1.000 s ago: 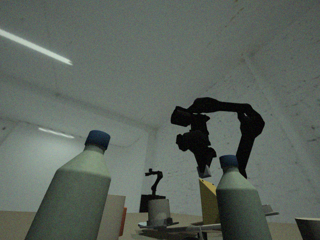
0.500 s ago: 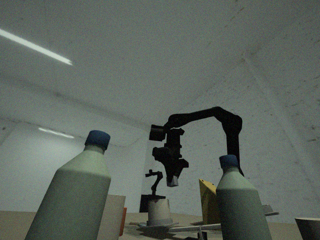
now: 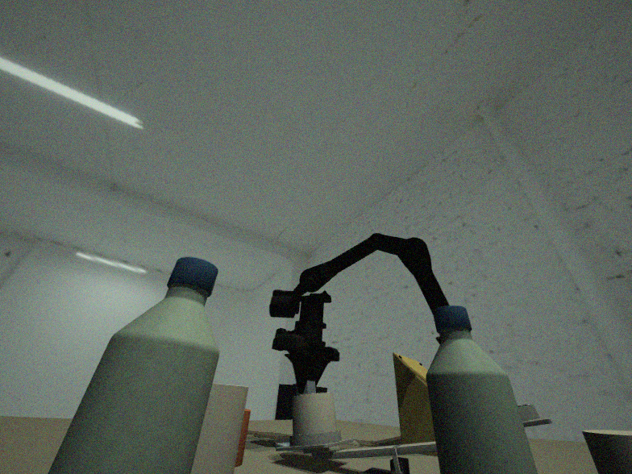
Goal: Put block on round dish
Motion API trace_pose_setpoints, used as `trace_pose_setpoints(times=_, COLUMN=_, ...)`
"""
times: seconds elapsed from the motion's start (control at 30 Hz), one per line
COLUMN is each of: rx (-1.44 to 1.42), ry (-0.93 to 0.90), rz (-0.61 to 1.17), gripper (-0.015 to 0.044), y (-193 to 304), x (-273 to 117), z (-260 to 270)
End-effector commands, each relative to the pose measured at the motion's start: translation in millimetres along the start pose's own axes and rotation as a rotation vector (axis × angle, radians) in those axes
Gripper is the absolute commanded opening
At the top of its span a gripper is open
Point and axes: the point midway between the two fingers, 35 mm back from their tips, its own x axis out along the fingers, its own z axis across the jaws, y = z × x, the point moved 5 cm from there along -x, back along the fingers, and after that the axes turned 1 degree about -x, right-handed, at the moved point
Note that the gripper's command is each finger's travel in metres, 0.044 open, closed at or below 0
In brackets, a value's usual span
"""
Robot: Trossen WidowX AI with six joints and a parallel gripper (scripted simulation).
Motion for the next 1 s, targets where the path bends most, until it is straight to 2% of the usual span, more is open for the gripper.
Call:
trace_pose_setpoints(times=0.0, rx=-0.005, ry=0.003, rz=0.002, gripper=0.0, y=-20, x=14, z=-18)
trace_pose_setpoints(times=0.23, rx=-0.009, ry=0.004, rz=0.006, gripper=0.0, y=-27, x=23, z=-25)
trace_pose_setpoints(times=0.47, rx=-0.009, ry=0.003, rz=0.008, gripper=0.0, y=-27, x=60, z=-25)
trace_pose_setpoints(times=0.97, rx=-0.01, ry=0.003, rz=0.008, gripper=0.0, y=-26, x=75, z=-25)
